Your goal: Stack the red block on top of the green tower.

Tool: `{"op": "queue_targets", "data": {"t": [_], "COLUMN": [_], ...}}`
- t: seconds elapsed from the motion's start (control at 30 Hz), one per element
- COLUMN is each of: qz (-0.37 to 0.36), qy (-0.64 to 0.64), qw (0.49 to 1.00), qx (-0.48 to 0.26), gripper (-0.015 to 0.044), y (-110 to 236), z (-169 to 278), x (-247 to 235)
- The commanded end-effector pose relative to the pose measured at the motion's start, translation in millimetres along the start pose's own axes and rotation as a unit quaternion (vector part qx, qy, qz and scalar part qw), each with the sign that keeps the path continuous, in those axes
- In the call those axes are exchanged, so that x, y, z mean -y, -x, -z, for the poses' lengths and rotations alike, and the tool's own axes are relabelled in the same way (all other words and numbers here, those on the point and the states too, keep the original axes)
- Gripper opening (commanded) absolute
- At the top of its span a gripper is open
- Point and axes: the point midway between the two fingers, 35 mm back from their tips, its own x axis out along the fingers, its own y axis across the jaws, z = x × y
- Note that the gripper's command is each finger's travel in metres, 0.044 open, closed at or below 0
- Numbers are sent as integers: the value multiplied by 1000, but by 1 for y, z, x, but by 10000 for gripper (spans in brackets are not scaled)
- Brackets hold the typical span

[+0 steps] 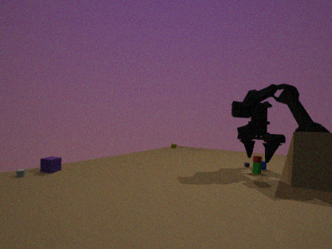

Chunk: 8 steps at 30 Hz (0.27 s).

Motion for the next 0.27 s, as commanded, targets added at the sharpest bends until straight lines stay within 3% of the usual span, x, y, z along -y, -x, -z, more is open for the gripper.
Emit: {"op": "queue_targets", "data": {"t": [0.0,0.23], "qz": [0,0], "qy": [-1,-1], "qw": [1000,1000], "qx": [0,0], "gripper": [440,440], "y": [0,0], "z": [0,0], "x": [0,0]}}
